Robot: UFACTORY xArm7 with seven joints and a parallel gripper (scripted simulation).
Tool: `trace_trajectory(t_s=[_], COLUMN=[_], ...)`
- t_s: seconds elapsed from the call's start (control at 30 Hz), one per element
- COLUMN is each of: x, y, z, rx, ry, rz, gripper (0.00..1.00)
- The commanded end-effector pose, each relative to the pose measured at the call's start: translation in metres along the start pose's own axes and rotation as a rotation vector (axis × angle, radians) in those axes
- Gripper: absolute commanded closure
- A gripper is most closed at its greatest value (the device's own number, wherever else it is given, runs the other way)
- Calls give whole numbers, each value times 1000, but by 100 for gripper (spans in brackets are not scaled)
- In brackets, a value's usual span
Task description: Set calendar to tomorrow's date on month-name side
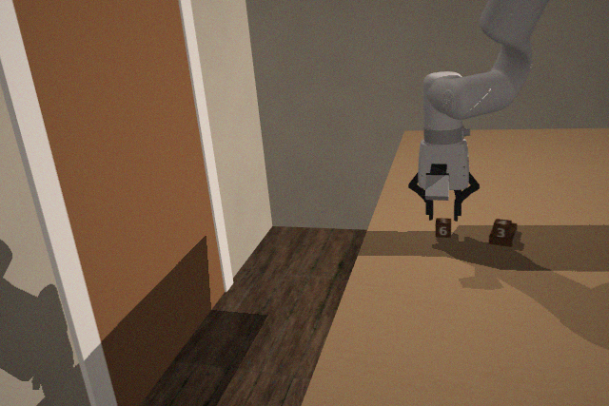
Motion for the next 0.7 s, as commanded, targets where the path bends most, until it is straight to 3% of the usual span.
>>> trace_trajectory(t_s=[0.0,0.5,0.67], x=[3,43,48], y=[2,2,2], z=[0,0,0], rx=[0,0,0], ry=[1,1,1], rz=[-4,-4,-4], gripper=[51,51,51])
Point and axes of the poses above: the point where the finger pads meet when closed, its own x axis back along the fingers, its own y axis across the jaws, z = x × y, the point moved 4 cm from there along x, back along the fingers, and after that the axes turned 7 degrees about -x, right-handed, at the moved point
